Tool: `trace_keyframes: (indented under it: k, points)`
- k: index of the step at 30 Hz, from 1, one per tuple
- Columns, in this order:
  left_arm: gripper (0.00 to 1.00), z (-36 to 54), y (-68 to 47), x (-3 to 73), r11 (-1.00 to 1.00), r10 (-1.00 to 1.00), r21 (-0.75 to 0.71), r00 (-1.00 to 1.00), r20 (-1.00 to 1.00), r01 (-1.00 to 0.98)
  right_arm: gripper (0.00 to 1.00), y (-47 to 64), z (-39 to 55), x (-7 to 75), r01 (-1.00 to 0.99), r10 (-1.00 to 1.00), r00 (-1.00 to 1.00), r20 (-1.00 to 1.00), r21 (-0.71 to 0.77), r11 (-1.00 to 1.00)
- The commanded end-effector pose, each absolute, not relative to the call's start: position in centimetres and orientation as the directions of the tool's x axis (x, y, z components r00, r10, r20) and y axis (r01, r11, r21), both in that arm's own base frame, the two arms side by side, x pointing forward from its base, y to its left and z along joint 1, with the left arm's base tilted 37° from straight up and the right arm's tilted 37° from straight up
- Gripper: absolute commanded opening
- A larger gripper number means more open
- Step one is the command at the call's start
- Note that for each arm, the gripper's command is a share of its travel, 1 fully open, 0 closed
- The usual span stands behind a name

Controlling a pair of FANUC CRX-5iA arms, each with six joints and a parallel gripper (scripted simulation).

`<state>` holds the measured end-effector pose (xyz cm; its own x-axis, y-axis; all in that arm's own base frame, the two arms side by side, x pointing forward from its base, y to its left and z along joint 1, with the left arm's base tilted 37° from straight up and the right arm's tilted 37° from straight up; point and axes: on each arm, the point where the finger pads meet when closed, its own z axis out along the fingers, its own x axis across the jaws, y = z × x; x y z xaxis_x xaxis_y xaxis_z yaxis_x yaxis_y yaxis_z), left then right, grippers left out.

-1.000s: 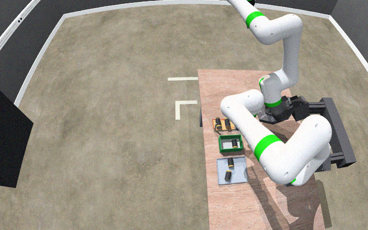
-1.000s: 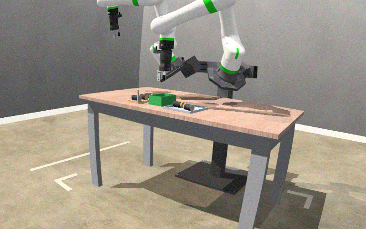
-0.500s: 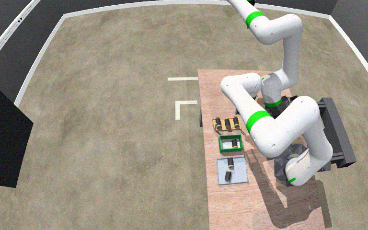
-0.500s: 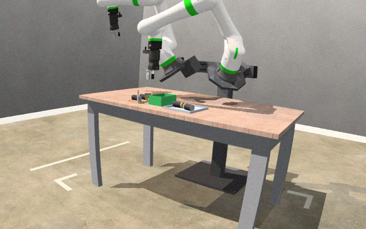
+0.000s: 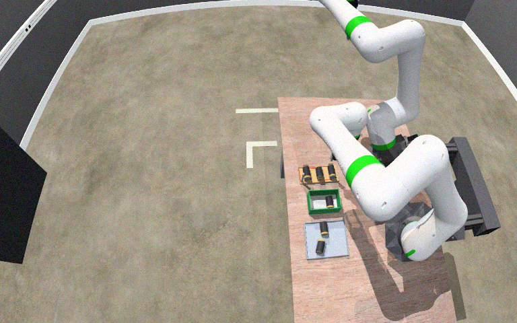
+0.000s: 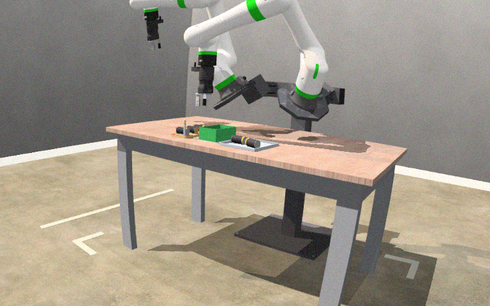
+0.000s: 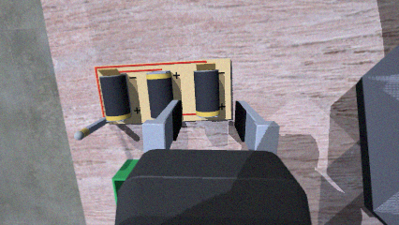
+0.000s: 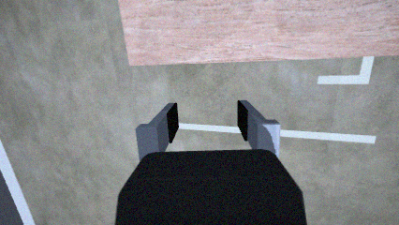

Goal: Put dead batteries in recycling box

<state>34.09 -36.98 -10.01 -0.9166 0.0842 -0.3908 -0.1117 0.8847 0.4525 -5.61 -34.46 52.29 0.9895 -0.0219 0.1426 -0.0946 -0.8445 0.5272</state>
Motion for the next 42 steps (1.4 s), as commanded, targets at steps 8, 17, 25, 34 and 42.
trace_keyframes:
  k: [8, 17, 25, 34, 42]
  points:
    - [0.9, -9.93, -37.08, 34.08, 0.873, 0.169, 0.487, -0.923, -0.346, -0.022, 1.0, -34.43, 52.38, -5.67, -0.095, -0.023, 0.99, 0.142, 0.529, -0.843]
    - [0.9, -9.93, -37.08, 34.08, 0.817, 0.352, 0.549, -0.906, -0.234, 0.175, 1.0, -34.43, 52.38, -5.67, -0.095, -0.023, 0.99, 0.142, 0.529, -0.843]
    - [0.9, -9.93, -37.08, 34.08, 0.729, 0.51, 0.585, -0.852, -0.118, 0.356, 1.0, -34.43, 52.38, -5.67, -0.095, -0.023, 0.99, 0.142, 0.529, -0.843]
    - [0.9, -9.93, -37.08, 34.08, 0.483, 0.747, 0.587, -0.656, 0.111, 0.65, 1.0, -34.43, 52.38, -5.67, -0.095, -0.023, 0.99, 0.142, 0.529, -0.843]
    - [0.9, -9.93, -37.08, 34.08, 0.245, 0.855, 0.529, -0.438, 0.277, 0.813, 1.0, -34.43, 52.38, -5.67, -0.095, -0.023, 0.99, 0.142, 0.529, -0.843]
